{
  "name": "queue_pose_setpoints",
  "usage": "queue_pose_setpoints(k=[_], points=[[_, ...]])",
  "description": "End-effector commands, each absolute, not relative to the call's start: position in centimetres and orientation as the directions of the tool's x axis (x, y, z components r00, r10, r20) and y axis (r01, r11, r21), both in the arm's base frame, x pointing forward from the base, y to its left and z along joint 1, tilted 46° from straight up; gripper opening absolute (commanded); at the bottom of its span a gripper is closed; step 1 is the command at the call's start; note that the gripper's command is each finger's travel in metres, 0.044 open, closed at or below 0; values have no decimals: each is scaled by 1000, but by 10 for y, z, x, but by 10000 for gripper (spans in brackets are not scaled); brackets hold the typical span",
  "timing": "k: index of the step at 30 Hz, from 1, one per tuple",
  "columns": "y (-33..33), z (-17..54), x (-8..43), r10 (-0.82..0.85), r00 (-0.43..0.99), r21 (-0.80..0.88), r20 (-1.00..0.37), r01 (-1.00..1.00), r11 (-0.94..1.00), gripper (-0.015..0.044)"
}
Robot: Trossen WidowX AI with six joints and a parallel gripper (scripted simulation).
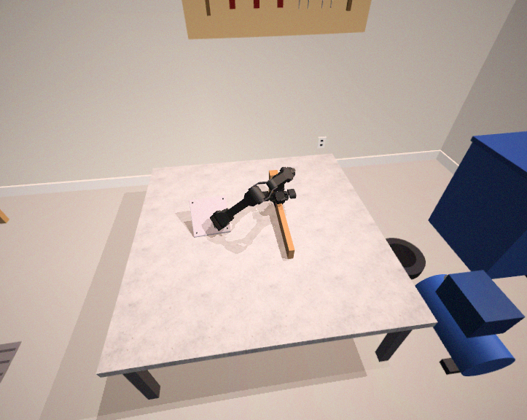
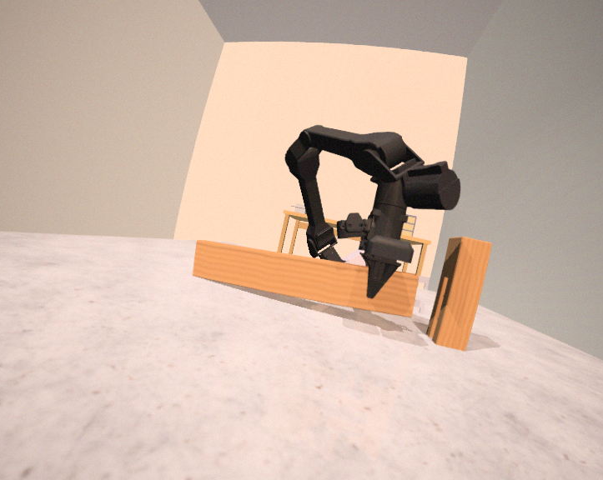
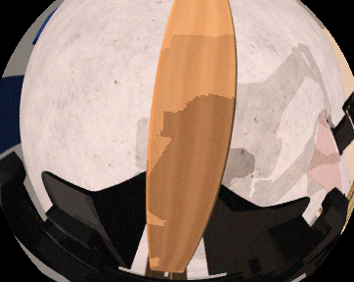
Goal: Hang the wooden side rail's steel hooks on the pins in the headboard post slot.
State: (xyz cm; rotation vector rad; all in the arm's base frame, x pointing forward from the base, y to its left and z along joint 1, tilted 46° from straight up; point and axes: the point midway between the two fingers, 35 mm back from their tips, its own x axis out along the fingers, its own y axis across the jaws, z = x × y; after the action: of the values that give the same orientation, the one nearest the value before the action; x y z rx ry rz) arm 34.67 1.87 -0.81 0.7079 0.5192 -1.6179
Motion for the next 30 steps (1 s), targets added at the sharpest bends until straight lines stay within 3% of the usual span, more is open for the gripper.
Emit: queue_pose_setpoints(k=[1,30], points=[[24,-5,348,-706,-68,66,-705,985,-160,0],[25,-8,346,-706,-68,66,-705,985,-160,0]])
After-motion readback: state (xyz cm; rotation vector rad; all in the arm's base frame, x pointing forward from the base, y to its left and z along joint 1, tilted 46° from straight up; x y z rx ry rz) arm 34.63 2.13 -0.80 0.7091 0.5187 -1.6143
